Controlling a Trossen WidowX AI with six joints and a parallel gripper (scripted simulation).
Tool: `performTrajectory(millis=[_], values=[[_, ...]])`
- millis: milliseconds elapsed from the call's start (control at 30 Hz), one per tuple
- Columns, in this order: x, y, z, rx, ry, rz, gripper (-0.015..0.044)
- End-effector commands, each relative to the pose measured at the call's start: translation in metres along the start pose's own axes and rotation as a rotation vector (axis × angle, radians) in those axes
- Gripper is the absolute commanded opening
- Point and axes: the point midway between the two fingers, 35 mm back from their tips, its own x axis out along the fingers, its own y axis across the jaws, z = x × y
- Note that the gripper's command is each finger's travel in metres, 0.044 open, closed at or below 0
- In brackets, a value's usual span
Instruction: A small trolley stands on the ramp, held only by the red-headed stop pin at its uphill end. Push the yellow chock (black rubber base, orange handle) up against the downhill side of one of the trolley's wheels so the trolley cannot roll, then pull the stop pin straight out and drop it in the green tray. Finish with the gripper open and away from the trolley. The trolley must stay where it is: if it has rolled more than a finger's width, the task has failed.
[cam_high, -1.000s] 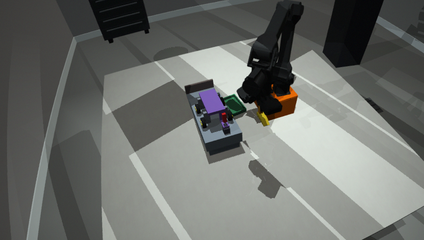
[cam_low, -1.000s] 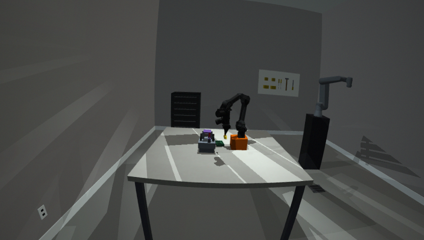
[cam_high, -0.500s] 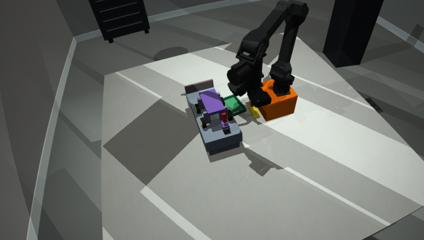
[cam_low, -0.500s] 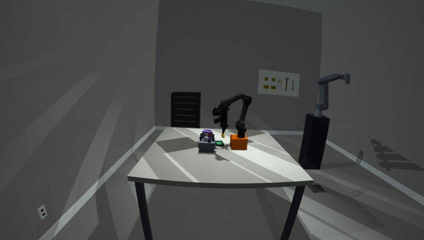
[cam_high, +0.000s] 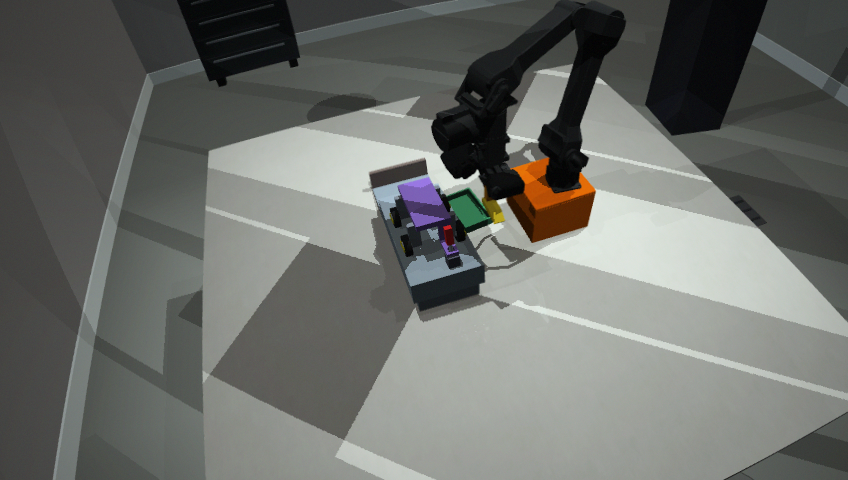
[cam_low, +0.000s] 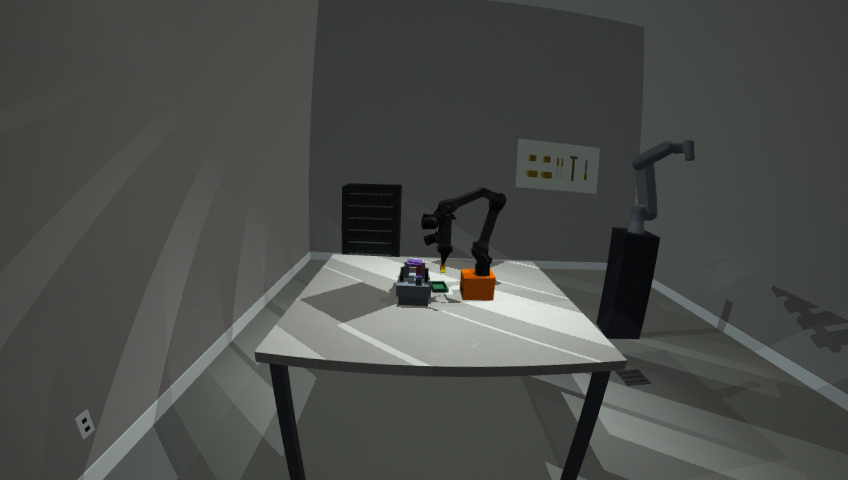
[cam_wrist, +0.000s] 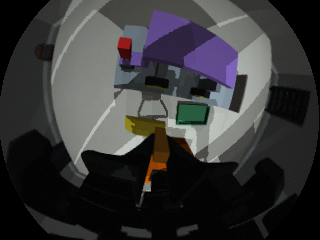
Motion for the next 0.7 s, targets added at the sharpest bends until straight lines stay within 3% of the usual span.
performTrajectory(millis=[0, 667], values=[[0.001, -0.010, 0.003, -0.001, -0.002, 0.003, 0.0000], [0.006, -0.074, 0.015, -0.001, -0.003, -0.003, 0.0000]])
